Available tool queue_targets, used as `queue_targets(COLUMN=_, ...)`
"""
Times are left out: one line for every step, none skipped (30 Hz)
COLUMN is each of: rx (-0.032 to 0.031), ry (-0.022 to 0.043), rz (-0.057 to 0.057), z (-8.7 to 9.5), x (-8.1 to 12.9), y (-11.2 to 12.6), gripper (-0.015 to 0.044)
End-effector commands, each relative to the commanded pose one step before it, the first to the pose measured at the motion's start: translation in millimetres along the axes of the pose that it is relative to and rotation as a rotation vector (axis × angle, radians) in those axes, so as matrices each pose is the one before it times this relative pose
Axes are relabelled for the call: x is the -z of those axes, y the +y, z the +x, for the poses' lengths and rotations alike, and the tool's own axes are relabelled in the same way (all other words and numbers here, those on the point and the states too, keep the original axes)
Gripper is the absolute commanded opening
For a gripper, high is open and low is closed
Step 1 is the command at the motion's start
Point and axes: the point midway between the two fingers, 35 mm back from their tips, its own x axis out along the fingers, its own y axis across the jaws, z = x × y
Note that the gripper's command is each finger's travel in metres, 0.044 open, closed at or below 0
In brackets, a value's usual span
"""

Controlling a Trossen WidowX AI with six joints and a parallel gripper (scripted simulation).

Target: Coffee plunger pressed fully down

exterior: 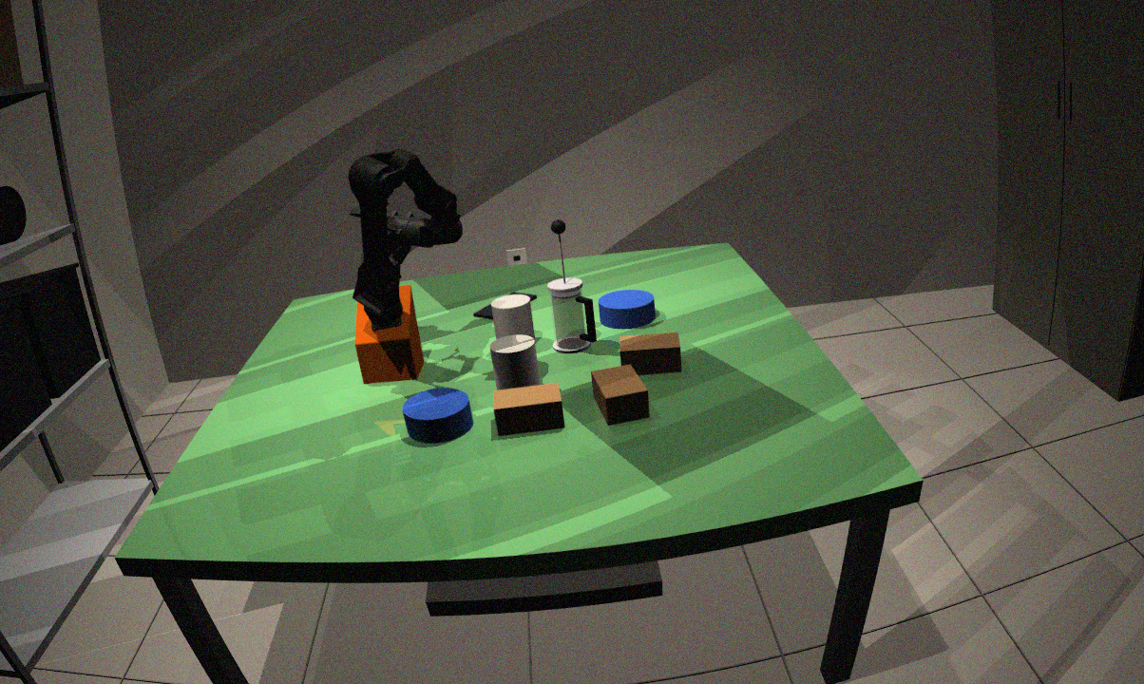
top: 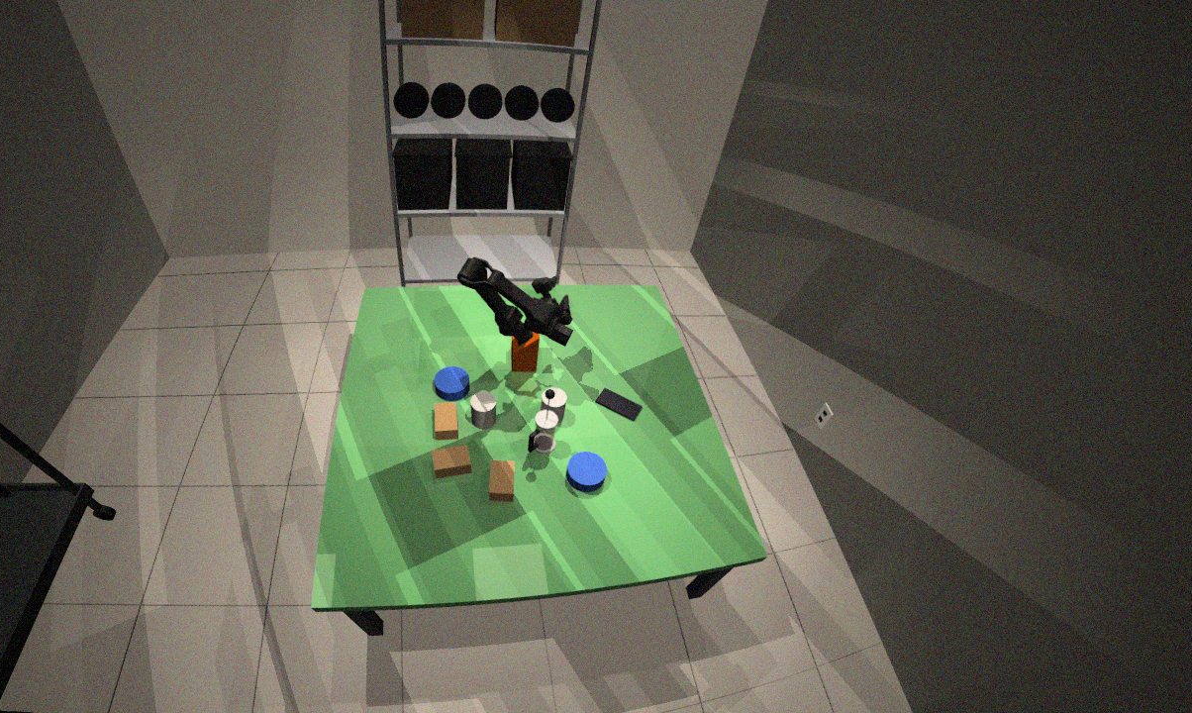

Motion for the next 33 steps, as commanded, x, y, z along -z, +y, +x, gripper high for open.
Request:
queue_targets(rx=-0.00988, ry=-0.0065, rz=-0.0196, z=-0.19, x=-0.35, y=1.32, gripper=0.0426)
queue_targets(rx=-0.01992, ry=-0.01333, rz=-0.0395, z=-0.42, x=-0.7, y=2.7, gripper=0.044)
queue_targets(rx=-0.02902, ry=-0.01995, rz=-0.0575, z=-0.69, x=-1.04, y=4.0, gripper=0.044)
queue_targets(rx=-0.03758, ry=-0.02683, rz=-0.0745, z=-1.03, x=-1.4, y=5.32, gripper=0.044)
queue_targets(rx=-0.04653, ry=-0.03496, rz=-0.0924, z=-1.47, x=-1.86, y=6.81, gripper=0.044)
queue_targets(rx=-0.05436, ry=-0.04214, rz=-0.1108, z=-1.97, x=-1.96, y=8.07, gripper=0.044)
queue_targets(rx=-0.05651, ry=-0.04886, rz=-0.1127, z=-2.39, x=-3.0, y=9.04, gripper=0.044)
queue_targets(rx=-0.05089, ry=-0.04263, rz=-0.1032, z=-3.88, x=-2.01, y=8.68, gripper=0.044)
queue_targets(rx=-0.05365, ry=-0.05294, rz=-0.1106, z=-3.02, x=-3.55, y=9.15, gripper=0.044)
queue_targets(rx=-0.06392, ry=-0.05245, rz=-0.117, z=-4.53, x=-3.54, y=11.47, gripper=0.044)
queue_targets(rx=-0.04947, ry=-0.06258, rz=-0.1054, z=-3.32, x=-5.72, y=9.65, gripper=0.044)
queue_targets(rx=-0.04719, ry=-0.06536, rz=-0.1033, z=-3.62, x=-6.4, y=9.71, gripper=0.044)
queue_targets(rx=-0.04399, ry=-0.06873, rz=-0.1, z=-3.85, x=-7.36, y=9.56, gripper=0.044)
queue_targets(rx=-0.04023, ry=-0.07194, rz=-0.0971, z=-3.98, x=-8.27, y=9.29, gripper=0.044)
queue_targets(rx=-0.03633, ry=-0.07484, rz=-0.0941, z=-4.16, x=-9.19, y=8.96, gripper=0.044)
queue_targets(rx=-0.03199, ry=-0.07751, rz=-0.091, z=-4.33, x=-10.12, y=8.5, gripper=0.044)
queue_targets(rx=-0.02723, ry=-0.0799, rz=-0.0878, z=-4.47, x=-11.04, y=7.93, gripper=0.044)
queue_targets(rx=-0.02141, ry=-0.07918, rz=-0.0818, z=-4.42, x=-11.53, y=6.98, gripper=0.044)
queue_targets(rx=-0.00989, ry=-0.04581, rz=-0.0452, z=-2.43, x=-7.03, y=3.53, gripper=0.044)
queue_targets(rx=-0.00872, ry=-0.04669, rz=-0.0445, z=-2.54, x=-7.33, y=3.4, gripper=0.044)
queue_targets(rx=-0.00653, ry=-0.04814, rz=-0.0447, z=-2.55, x=-7.75, y=3.06, gripper=0.044)
queue_targets(rx=-0.00466, ry=-0.04966, rz=-0.0447, z=-2.64, x=-8.19, y=2.79, gripper=0.044)
queue_targets(rx=-0.00257, ry=-0.05121, rz=-0.0447, z=-2.73, x=-8.64, y=2.49, gripper=0.044)
queue_targets(rx=-0.00025, ry=-0.05213, rz=-0.0443, z=-2.79, x=-9.0, y=2.11, gripper=0.044)
queue_targets(rx=0.00013, ry=-0.05257, rz=-0.0435, z=-3.02, x=-9.23, y=2.03, gripper=0.044)
queue_targets(rx=0.00497, ry=-0.05398, rz=-0.0435, z=-2.91, x=-9.77, y=1.22, gripper=0.044)
queue_targets(rx=0.00778, ry=-0.05425, rz=-0.0427, z=-2.94, x=-10.04, y=0.7, gripper=0.044)
queue_targets(rx=0.01059, ry=-0.05414, rz=-0.0417, z=-3.0, x=-10.3, y=0.13, gripper=0.044)
queue_targets(rx=0.01373, ry=-0.05419, rz=-0.0411, z=-2.98, x=-10.51, y=-0.47, gripper=0.044)
queue_targets(rx=0.01674, ry=-0.05342, rz=-0.0399, z=-2.96, x=-10.61, y=-1.1, gripper=0.044)
queue_targets(rx=0.01989, ry=-0.05277, rz=-0.0389, z=-2.96, x=-10.73, y=-1.76, gripper=0.044)
queue_targets(rx=0.02316, ry=-0.05192, rz=-0.038, z=-2.95, x=-10.82, y=-2.46, gripper=0.044)
queue_targets(rx=0.02604, ry=-0.05003, rz=-0.0366, z=-2.89, x=-10.7, y=-3.14, gripper=0.044)
